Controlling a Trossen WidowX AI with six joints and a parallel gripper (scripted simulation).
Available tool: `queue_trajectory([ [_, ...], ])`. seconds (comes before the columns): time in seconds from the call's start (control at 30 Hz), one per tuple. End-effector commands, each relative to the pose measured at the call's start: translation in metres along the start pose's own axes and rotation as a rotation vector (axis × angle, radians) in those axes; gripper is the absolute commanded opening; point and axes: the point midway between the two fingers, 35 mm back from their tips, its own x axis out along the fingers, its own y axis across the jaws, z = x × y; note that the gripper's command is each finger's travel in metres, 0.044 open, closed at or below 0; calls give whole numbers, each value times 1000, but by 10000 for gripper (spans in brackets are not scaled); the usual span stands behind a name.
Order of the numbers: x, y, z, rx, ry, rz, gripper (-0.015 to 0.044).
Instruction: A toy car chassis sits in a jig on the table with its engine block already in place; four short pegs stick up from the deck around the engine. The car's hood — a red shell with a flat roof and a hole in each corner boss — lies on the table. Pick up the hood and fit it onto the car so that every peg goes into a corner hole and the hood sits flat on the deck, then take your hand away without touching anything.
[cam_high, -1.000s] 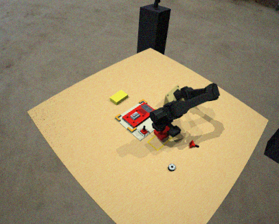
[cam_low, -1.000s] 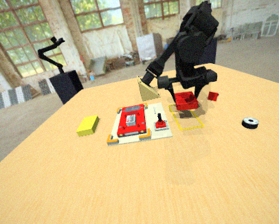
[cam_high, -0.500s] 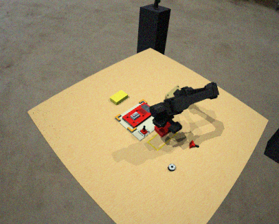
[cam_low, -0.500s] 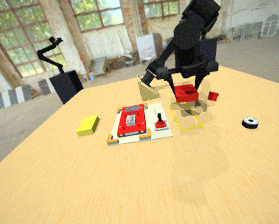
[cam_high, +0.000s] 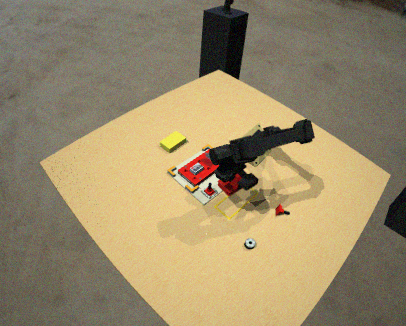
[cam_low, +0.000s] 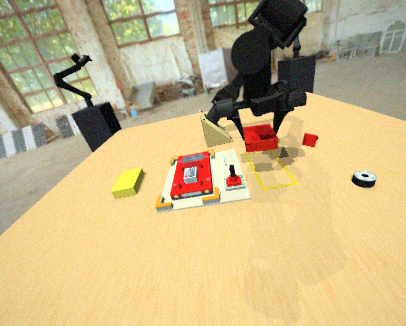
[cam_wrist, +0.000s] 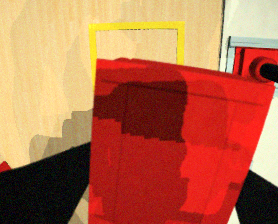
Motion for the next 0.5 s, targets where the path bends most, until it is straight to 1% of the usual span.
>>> queue_trajectory([
  [0.0, -4, -16, 8, -15, -13, -11, 0],
  [0.47, -8, -72, 24, -53, -19, -24, 0],
])
